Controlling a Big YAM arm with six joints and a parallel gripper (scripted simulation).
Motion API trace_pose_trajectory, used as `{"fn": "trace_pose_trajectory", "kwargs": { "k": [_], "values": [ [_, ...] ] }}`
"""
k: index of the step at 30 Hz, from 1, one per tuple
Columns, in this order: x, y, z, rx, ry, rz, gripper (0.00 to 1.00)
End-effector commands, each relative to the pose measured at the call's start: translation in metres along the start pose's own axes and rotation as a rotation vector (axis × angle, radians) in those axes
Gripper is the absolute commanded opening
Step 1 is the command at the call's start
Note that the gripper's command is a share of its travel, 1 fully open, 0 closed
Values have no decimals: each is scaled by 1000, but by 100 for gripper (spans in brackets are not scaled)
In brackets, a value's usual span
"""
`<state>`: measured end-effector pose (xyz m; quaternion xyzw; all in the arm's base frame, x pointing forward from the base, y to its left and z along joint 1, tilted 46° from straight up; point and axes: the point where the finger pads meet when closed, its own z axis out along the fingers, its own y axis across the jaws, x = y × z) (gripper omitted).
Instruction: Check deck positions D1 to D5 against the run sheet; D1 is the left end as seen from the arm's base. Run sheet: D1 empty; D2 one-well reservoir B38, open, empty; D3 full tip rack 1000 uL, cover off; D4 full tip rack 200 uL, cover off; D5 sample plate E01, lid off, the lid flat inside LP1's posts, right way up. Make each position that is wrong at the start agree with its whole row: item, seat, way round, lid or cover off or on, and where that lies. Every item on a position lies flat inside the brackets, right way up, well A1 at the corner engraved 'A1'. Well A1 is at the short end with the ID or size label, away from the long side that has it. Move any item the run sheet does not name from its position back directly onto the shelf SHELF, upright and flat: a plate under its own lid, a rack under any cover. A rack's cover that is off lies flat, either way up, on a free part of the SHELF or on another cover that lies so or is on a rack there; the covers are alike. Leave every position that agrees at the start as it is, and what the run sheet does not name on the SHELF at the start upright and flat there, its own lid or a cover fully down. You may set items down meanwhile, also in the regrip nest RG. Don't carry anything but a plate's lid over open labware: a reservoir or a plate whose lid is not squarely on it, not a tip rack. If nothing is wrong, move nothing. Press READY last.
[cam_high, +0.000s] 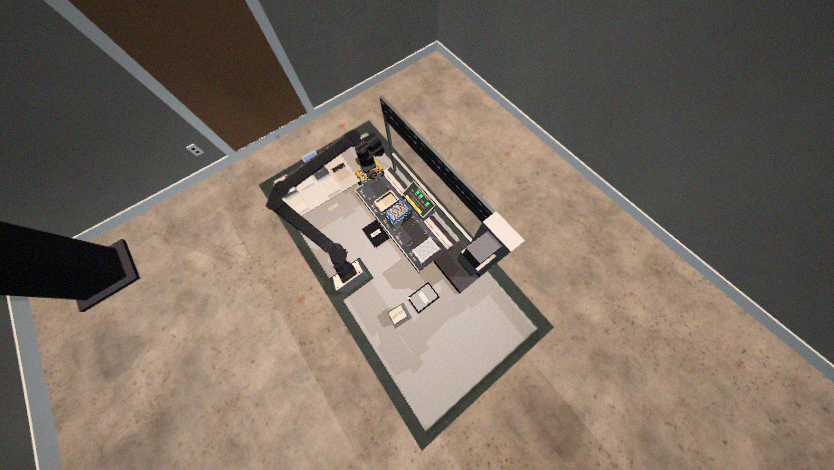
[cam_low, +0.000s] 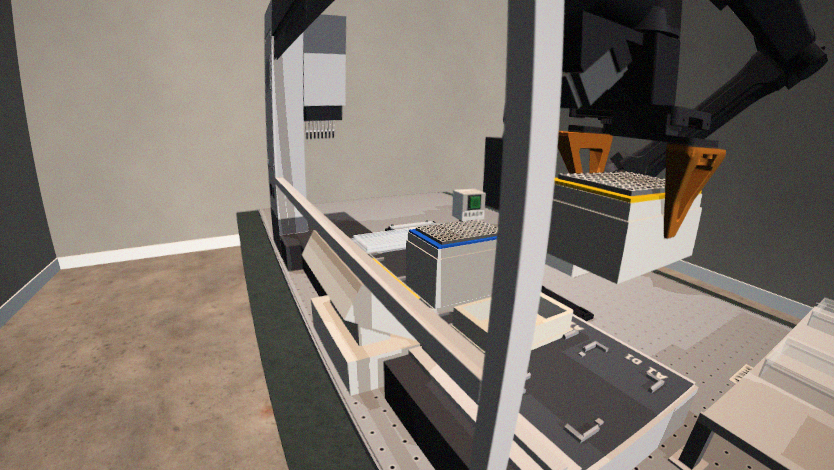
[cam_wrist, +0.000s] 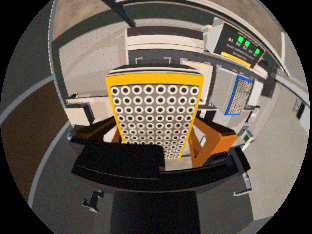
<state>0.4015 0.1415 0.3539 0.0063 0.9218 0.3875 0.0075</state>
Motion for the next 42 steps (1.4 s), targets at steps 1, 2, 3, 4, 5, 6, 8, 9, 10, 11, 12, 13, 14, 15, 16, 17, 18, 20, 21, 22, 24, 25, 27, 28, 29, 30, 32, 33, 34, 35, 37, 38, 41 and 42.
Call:
{"fn": "trace_pose_trajectory", "kwargs": {
  "k": [1,2,3,4,5,6,8,9,10,11,12,13,14,15,16,17,18,20,21,22,24,25,27,28,29,30,32,33,34,35,37,38,41,42],
  "values": [
    [25,11,-11,-2,-13,-16,0],
    [30,11,-9,-2,-10,-14,0],
    [35,12,-9,-2,-10,-11,0],
    [39,10,-10,-2,-12,-8,0],
    [43,8,-12,-2,-17,-3,0],
    [48,7,-13,-2,-20,1,0],
    [48,7,-13,-2,-20,1,0],
    [47,20,-23,-5,-48,-33,0],
    [59,9,-10,-2,-14,-5,0],
    [65,10,-9,-2,-10,-9,0],
    [70,11,-8,-1,-8,-11,0],
    [75,11,-8,-1,-7,-11,0],
    [79,9,-9,-1,-12,-6,0],
    [83,7,-11,-1,-17,-1,0],
    [87,7,-11,-1,-19,2,0],
    [93,7,-10,-1,-16,-2,0],
    [99,9,-8,-1,-10,-7,0],
    [110,10,-7,-1,-7,-10,0],
    [114,9,-7,-1,-8,-8,0],
    [118,8,-9,0,-13,-3,0],
    [123,7,-9,0,-15,0,0],
    [123,7,-9,0,-15,0,0],
    [134,9,-7,-1,-7,-8,0],
    [139,9,-7,-1,-6,-9,0],
    [144,9,-6,-1,-6,-9,0],
    [149,9,-6,0,-6,-9,0],
    [158,7,-7,0,-10,-4,0],
    [163,7,-8,0,-11,-2,0],
    [165,7,-8,0,-13,-1,0],
    [161,16,-17,-4,-37,-22,0],
    [160,20,-21,-8,-46,-32,0],
    [161,19,-20,-7,-43,-30,0],
    [156,11,-11,-2,-14,-65,0],
    [156,11,-11,-2,-14,-65,0]
  ]
}}
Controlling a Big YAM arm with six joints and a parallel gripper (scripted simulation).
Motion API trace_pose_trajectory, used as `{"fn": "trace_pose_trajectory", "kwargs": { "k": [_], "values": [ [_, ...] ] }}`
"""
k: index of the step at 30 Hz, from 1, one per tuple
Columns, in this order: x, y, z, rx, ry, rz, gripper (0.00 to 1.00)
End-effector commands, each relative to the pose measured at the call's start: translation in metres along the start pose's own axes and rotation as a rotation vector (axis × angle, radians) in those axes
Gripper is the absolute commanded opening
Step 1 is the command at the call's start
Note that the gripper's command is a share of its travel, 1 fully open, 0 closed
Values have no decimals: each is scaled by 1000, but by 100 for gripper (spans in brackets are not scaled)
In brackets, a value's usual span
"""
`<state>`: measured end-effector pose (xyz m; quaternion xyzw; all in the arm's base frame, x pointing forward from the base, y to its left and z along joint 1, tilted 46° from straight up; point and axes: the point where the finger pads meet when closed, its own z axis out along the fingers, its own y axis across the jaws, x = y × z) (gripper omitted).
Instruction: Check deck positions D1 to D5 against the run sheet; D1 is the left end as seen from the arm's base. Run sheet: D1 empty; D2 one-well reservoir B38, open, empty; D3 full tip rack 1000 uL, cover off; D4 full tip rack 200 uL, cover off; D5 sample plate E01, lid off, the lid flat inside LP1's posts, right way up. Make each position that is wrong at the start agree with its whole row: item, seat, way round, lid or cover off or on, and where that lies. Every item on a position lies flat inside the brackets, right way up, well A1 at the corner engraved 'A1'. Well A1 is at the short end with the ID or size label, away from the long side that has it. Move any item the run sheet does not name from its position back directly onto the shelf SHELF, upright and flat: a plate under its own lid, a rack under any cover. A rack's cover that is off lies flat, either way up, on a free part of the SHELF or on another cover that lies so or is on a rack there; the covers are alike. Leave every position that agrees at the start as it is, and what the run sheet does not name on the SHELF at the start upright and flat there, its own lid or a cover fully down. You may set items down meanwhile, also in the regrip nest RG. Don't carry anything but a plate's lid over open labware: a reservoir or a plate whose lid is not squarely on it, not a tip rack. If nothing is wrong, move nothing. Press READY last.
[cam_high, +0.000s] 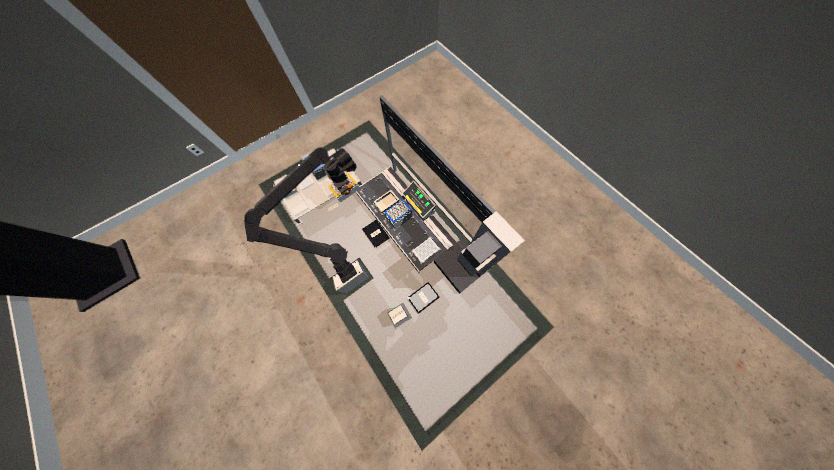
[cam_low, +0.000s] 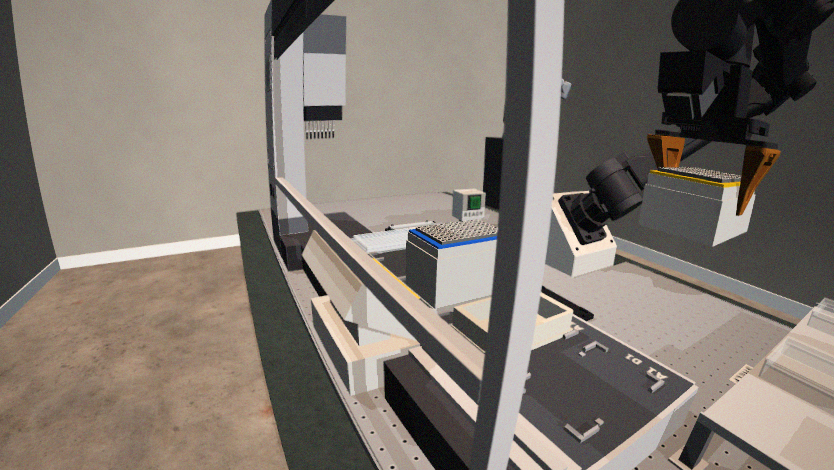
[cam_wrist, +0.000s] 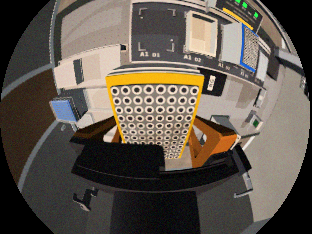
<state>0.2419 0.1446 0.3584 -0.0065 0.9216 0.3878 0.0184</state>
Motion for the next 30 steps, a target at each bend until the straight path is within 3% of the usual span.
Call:
{"fn": "trace_pose_trajectory", "kwargs": {
  "k": [1,13,26,27,30],
  "values": [
    [-3,7,-7,-2,-4,-52,0],
    [-3,8,-8,-1,-8,-289,0],
    [-3,7,-9,0,-21,-287,0],
    [-1,-8,-3,-2,1,-277,0],
    [-1,-24,-2,-2,3,-294,0]
  ]
}}
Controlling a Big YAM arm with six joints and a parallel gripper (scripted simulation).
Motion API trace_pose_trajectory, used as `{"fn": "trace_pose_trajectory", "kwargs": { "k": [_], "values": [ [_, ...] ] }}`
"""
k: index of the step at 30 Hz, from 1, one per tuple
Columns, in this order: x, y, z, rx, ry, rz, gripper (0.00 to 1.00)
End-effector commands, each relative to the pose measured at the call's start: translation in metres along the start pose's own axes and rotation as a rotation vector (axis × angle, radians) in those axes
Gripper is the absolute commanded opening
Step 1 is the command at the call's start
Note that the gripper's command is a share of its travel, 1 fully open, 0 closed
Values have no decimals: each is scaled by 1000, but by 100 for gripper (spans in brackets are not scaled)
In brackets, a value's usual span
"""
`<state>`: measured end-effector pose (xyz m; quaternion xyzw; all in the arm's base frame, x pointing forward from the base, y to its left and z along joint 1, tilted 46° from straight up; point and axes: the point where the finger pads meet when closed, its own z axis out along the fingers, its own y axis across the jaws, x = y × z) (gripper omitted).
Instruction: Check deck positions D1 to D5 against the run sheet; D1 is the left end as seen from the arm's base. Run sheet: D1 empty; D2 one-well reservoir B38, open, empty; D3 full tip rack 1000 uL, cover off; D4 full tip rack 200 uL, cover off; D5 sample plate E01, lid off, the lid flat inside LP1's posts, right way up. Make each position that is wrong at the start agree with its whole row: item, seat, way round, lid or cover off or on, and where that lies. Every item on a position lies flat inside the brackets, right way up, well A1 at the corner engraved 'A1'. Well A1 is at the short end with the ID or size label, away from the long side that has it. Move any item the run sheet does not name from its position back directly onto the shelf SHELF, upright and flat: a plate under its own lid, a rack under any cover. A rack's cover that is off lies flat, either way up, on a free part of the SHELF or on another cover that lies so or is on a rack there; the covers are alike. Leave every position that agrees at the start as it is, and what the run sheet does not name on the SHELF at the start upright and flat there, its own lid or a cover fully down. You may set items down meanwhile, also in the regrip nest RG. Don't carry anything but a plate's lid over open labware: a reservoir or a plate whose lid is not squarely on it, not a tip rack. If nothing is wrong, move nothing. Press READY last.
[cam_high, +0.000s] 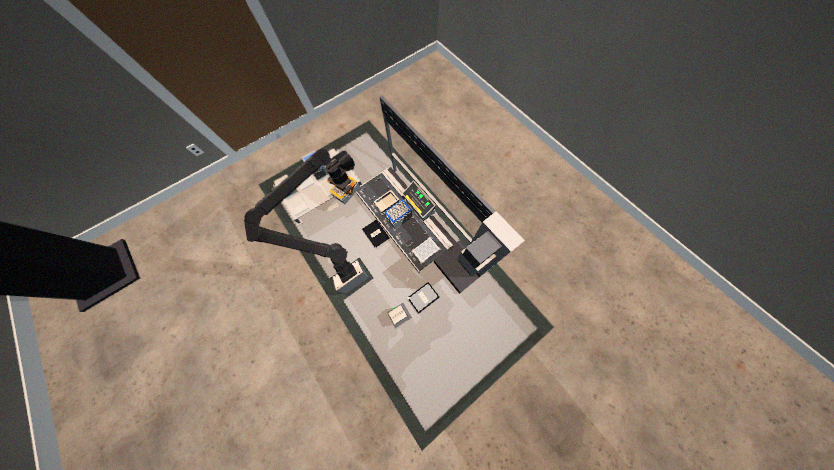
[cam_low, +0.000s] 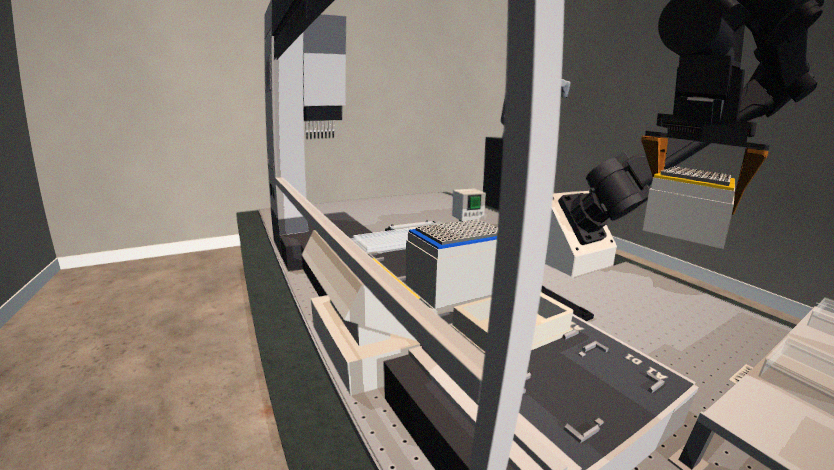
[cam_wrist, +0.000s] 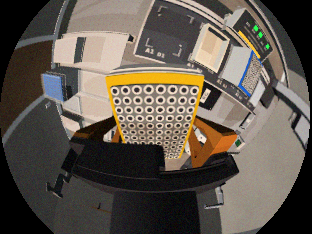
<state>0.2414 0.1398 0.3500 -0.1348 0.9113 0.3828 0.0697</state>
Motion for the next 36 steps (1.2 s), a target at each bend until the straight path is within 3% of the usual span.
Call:
{"fn": "trace_pose_trajectory", "kwargs": {
  "k": [1,4,5,6,17,19,22,36],
  "values": [
    [4,-19,-5,1,-2,-17,0],
    [5,-24,-5,0,-2,-17,0],
    [-1,-20,-15,8,-26,-43,0],
    [8,-33,-5,-1,-2,-17,0],
    [19,-87,-5,16,-25,-43,0],
    [7,-79,-18,30,-54,-76,0],
    [12,-73,-12,22,-37,-97,0],
    [12,-77,-16,31,-51,-80,0]
  ]
}}
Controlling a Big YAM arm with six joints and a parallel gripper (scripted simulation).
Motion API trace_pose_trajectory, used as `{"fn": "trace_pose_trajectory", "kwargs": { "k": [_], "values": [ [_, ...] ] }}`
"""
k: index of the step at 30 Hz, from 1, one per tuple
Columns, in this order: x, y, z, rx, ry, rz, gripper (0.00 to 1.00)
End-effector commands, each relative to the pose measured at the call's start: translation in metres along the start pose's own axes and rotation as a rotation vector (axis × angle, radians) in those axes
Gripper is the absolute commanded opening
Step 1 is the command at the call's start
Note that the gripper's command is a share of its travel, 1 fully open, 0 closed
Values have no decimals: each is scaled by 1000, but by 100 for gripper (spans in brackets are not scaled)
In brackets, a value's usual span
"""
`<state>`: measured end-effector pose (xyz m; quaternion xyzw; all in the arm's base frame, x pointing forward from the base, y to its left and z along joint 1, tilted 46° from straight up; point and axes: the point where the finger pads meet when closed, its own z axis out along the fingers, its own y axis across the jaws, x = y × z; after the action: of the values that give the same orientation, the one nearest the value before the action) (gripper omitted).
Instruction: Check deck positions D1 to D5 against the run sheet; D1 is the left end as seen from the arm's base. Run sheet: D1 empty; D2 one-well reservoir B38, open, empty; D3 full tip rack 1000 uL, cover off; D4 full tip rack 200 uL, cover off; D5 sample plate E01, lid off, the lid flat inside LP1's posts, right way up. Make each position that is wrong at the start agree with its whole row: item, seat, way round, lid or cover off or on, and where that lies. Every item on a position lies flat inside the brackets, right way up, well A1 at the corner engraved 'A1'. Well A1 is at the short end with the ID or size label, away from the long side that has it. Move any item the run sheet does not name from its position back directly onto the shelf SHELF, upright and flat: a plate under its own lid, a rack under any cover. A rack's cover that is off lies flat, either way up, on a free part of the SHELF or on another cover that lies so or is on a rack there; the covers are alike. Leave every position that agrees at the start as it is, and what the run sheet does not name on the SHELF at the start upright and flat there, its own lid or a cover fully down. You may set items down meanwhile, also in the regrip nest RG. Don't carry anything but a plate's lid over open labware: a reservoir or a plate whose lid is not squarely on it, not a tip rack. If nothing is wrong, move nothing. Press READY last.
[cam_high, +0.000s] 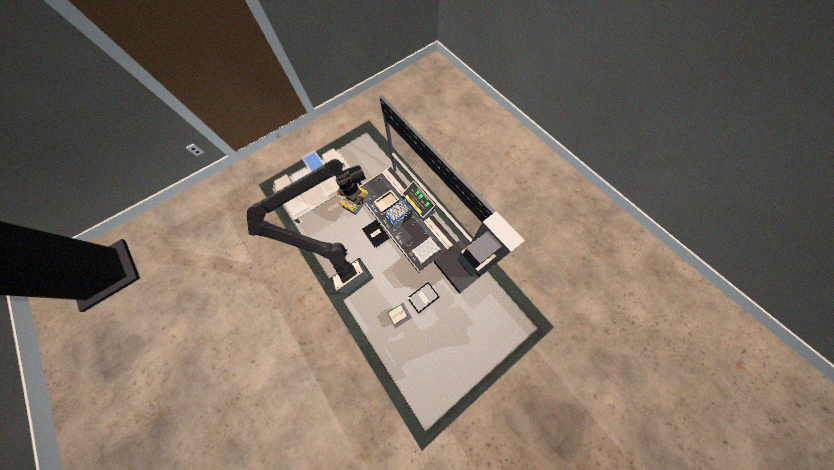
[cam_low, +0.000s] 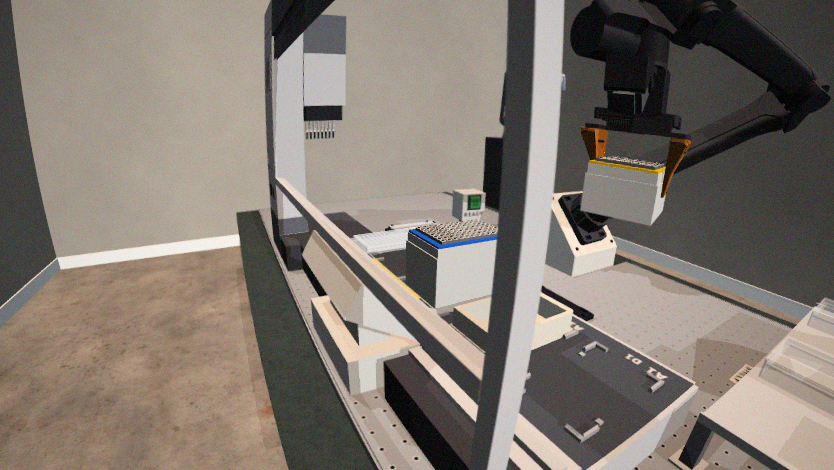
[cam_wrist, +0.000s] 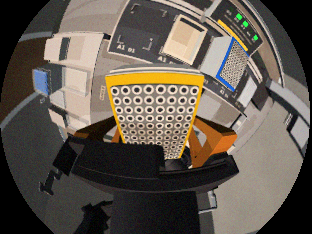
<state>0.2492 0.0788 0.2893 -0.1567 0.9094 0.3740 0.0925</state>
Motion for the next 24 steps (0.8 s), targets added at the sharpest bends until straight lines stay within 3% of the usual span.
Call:
{"fn": "trace_pose_trajectory", "kwargs": {
  "k": [1,16,17,24],
  "values": [
    [-8,7,-14,14,-28,-21,0],
    [-8,7,-14,14,-28,-20,0],
    [2,-8,-4,-1,-3,37,0],
    [11,-33,-4,6,-6,36,0]
  ]
}}
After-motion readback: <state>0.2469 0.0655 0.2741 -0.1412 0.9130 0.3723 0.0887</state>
